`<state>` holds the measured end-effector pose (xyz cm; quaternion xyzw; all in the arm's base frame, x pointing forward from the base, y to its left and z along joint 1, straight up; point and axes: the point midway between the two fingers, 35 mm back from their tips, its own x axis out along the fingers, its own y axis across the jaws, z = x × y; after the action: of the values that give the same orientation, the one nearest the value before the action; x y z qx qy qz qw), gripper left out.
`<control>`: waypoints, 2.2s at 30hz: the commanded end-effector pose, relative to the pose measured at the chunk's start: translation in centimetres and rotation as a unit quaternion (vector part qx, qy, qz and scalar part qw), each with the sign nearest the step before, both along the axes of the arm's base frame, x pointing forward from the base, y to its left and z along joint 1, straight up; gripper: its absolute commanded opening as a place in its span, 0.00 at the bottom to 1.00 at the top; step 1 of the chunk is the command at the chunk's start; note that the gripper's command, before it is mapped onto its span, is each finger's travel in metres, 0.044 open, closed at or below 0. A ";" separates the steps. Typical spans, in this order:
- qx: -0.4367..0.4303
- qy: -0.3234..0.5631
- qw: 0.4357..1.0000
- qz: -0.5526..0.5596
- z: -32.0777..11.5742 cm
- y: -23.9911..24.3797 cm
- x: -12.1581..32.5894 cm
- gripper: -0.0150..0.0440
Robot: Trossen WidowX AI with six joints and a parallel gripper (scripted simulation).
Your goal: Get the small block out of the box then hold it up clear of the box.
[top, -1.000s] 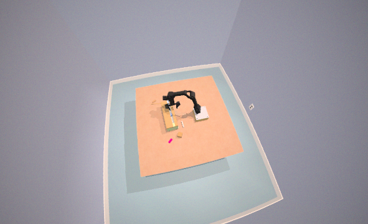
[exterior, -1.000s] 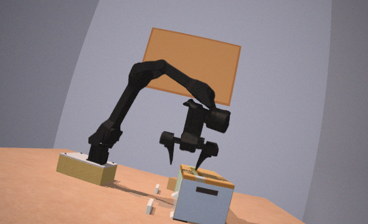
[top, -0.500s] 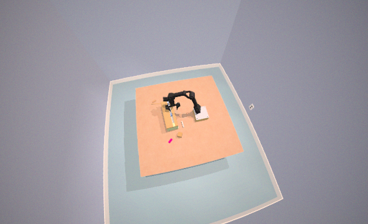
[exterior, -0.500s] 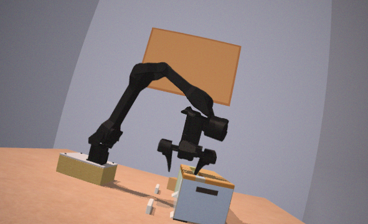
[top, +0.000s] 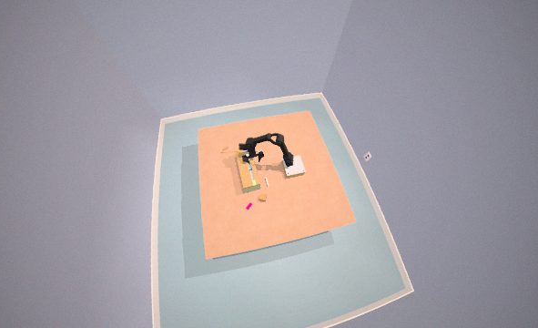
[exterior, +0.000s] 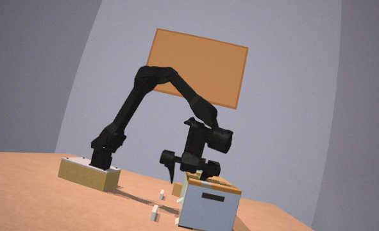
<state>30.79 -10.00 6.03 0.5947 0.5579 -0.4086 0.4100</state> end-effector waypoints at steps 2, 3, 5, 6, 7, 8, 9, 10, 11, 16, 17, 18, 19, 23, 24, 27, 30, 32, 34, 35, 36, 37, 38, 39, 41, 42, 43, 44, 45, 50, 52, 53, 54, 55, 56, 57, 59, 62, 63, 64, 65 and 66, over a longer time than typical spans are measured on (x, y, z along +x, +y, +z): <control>0.000 -0.001 1.000 0.000 0.1 0.1 0.0 0.93; 0.000 -0.001 1.000 0.000 0.1 0.2 0.0 0.93; 0.000 0.000 1.000 0.000 0.1 0.8 0.1 0.93; 0.000 0.000 1.000 0.000 0.0 1.1 0.1 0.93; 0.000 0.000 1.000 0.000 0.0 1.5 0.1 0.93; 0.001 0.000 1.000 0.000 0.0 1.9 0.1 0.93; 0.001 0.000 1.000 0.000 0.0 2.1 0.1 0.93; 0.001 0.000 1.000 0.000 0.0 2.4 0.1 0.93; 0.001 0.000 1.000 0.000 0.0 2.7 0.1 0.93; 0.002 0.000 1.000 0.000 0.0 4.3 0.2 0.93; 0.002 0.000 1.000 0.000 0.0 4.6 0.2 0.93; 0.002 0.000 1.000 0.000 0.0 4.9 0.2 0.93; 0.002 0.000 1.000 0.000 0.0 5.2 0.2 0.93; 0.002 0.000 1.000 0.000 -0.1 6.5 0.3 0.93; 0.002 0.000 1.000 0.000 -0.1 6.4 0.3 0.93; 0.002 0.000 1.000 0.000 -0.1 5.7 0.2 0.93; 0.002 0.000 1.000 0.000 -0.1 4.9 0.1 0.93; 0.002 0.000 1.000 0.000 -0.1 4.8 0.0 0.93; 0.002 0.000 1.000 0.000 -0.1 4.8 0.0 0.93; 0.002 0.000 1.000 0.000 -0.1 4.8 0.0 0.93; 0.002 0.000 1.000 0.000 -0.1 4.9 0.0 0.93; 0.002 0.000 1.000 0.000 -0.1 4.9 0.0 0.93; 0.002 0.000 1.000 0.000 -0.1 5.0 0.1 0.93; 0.002 0.000 1.000 0.000 -0.1 5.1 0.1 0.93; 0.002 0.000 1.000 0.000 -0.1 5.4 0.1 0.93; 0.002 0.000 1.000 0.000 -0.1 5.5 0.1 0.93; 0.002 0.000 1.000 0.000 -0.1 5.6 0.1 0.93; 0.002 0.000 1.000 0.000 -0.1 5.7 0.1 0.93; 0.002 0.000 1.000 0.000 -0.1 5.8 0.1 0.93; 0.002 0.000 1.000 0.000 -0.1 6.3 0.1 0.93; 0.002 0.000 1.000 0.000 -0.1 6.5 0.1 0.93; 0.003 0.000 1.000 0.000 -0.1 6.6 0.1 0.93; 0.003 0.000 1.000 0.000 -0.1 6.7 0.1 0.93; 0.003 0.000 1.000 0.000 -0.1 6.8 0.1 0.93; 0.003 0.000 1.000 0.000 -0.1 6.9 0.1 0.93; 0.003 0.000 1.000 0.000 -0.1 6.8 0.1 0.93; 0.002 0.000 1.000 0.000 -0.1 6.4 0.1 0.93; 0.002 0.000 1.000 0.000 -0.1 5.8 0.1 0.93; 0.002 0.000 1.000 0.000 -0.1 5.8 0.1 0.93; 0.002 0.000 1.000 0.000 -0.1 5.8 0.1 0.93; 0.002 0.000 1.000 0.000 -0.1 5.8 0.1 0.93; 0.002 0.000 1.000 0.000 -0.1 5.8 0.1 0.93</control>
<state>30.73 -4.11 5.83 0.5949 0.5588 -0.4100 0.4072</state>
